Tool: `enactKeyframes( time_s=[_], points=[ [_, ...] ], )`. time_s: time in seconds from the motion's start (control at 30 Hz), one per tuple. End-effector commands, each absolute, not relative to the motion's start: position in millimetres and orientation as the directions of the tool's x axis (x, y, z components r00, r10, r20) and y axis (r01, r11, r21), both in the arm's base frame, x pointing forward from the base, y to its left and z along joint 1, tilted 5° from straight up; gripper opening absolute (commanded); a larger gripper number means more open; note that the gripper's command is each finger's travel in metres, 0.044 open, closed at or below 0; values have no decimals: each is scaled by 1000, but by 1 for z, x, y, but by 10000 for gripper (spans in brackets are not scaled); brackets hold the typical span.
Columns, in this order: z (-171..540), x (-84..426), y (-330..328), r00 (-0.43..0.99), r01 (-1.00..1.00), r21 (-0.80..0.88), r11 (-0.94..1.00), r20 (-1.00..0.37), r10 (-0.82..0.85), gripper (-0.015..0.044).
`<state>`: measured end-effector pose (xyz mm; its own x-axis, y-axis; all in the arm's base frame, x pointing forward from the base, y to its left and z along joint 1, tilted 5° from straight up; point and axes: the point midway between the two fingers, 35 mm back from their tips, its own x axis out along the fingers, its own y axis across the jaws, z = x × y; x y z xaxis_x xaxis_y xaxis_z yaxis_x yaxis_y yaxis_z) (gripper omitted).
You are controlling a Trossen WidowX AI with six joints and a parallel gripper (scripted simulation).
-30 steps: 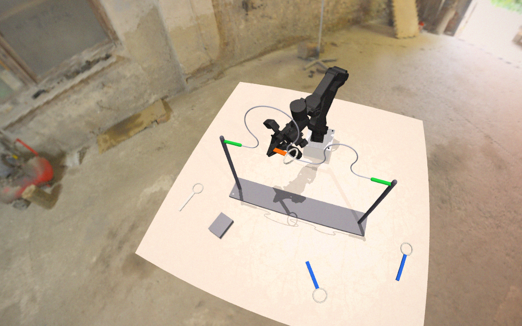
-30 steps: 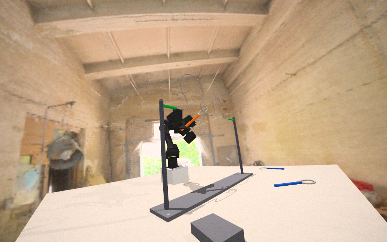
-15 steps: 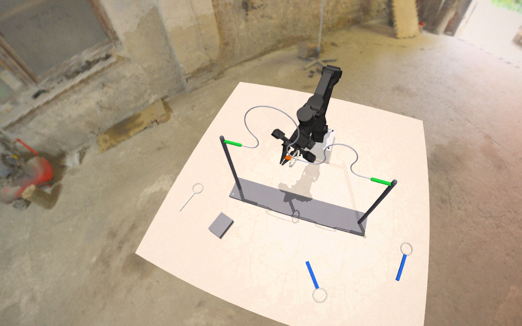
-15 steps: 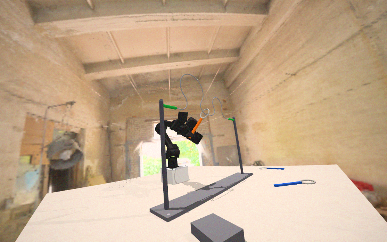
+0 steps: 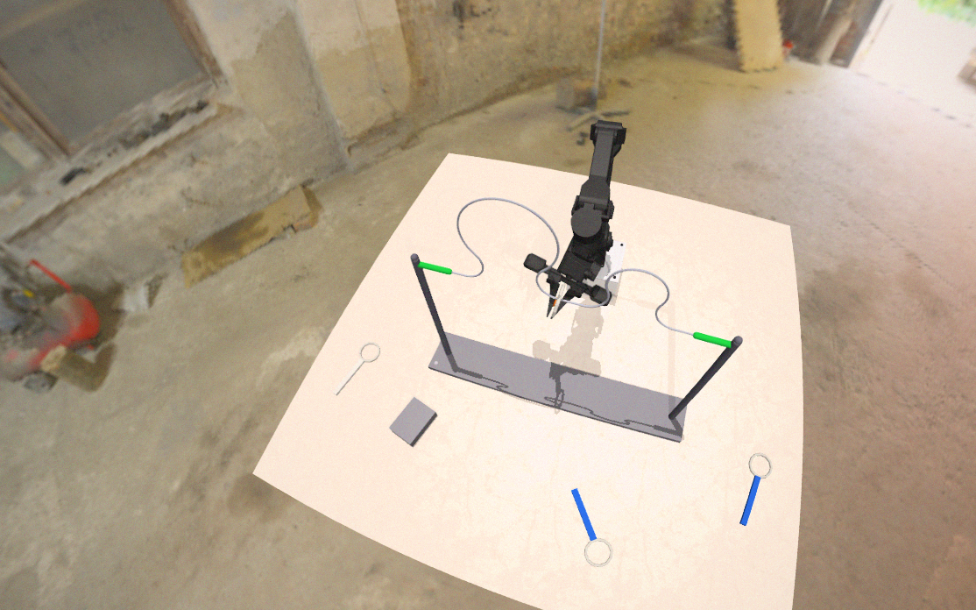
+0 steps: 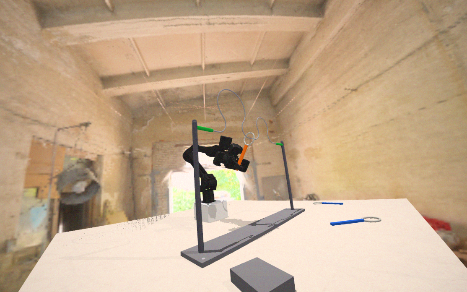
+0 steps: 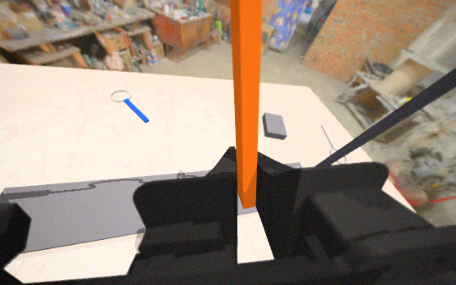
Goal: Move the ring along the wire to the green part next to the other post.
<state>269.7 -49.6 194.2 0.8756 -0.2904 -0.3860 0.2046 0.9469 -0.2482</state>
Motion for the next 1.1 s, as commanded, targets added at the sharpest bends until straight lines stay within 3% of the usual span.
enactKeyframes(
  time_s=[0.0,1.07],
  points=[
    [197,271,-40,880,208,-193,959,-390,-270,-150],
    [194,276,10,890,195,-29,980,-415,-189,-150]
  ],
)
